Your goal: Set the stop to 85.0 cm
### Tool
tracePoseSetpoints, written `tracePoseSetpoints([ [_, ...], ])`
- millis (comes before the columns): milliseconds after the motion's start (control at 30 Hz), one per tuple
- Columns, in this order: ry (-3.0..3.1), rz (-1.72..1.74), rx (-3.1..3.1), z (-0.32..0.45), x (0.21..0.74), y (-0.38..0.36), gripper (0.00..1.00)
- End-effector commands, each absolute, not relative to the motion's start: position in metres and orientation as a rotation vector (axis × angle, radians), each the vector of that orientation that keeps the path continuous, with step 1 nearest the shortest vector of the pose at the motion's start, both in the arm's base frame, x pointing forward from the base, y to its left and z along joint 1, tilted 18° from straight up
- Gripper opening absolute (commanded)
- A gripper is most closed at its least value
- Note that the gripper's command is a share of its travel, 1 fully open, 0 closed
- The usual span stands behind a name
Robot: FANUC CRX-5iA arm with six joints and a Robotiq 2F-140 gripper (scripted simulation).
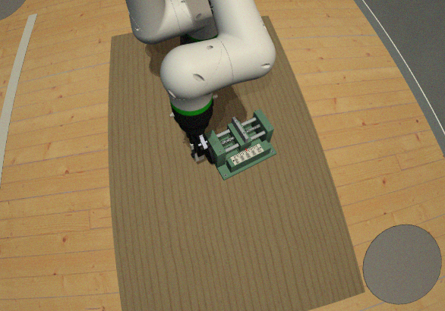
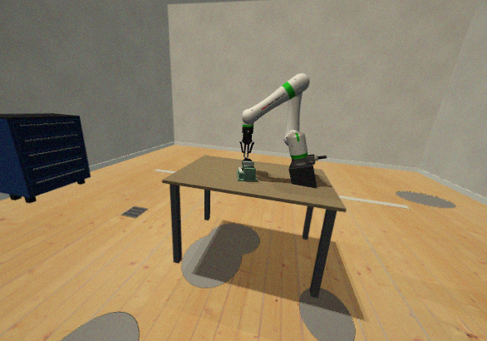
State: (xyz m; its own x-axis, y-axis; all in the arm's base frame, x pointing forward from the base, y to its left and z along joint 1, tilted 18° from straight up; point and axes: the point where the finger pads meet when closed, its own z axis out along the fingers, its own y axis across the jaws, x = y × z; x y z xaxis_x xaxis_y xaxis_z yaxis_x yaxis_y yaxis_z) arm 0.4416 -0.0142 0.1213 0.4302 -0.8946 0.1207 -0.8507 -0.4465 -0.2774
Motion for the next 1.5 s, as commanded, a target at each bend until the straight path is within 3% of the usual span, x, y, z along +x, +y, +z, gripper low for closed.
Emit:
tracePoseSetpoints([
  [0, 1.545, -0.374, -2.505, 0.121, 0.443, -0.014, 0.04],
  [1467, 1.545, -0.374, -2.505, 0.102, 0.468, -0.004, 0.04],
])
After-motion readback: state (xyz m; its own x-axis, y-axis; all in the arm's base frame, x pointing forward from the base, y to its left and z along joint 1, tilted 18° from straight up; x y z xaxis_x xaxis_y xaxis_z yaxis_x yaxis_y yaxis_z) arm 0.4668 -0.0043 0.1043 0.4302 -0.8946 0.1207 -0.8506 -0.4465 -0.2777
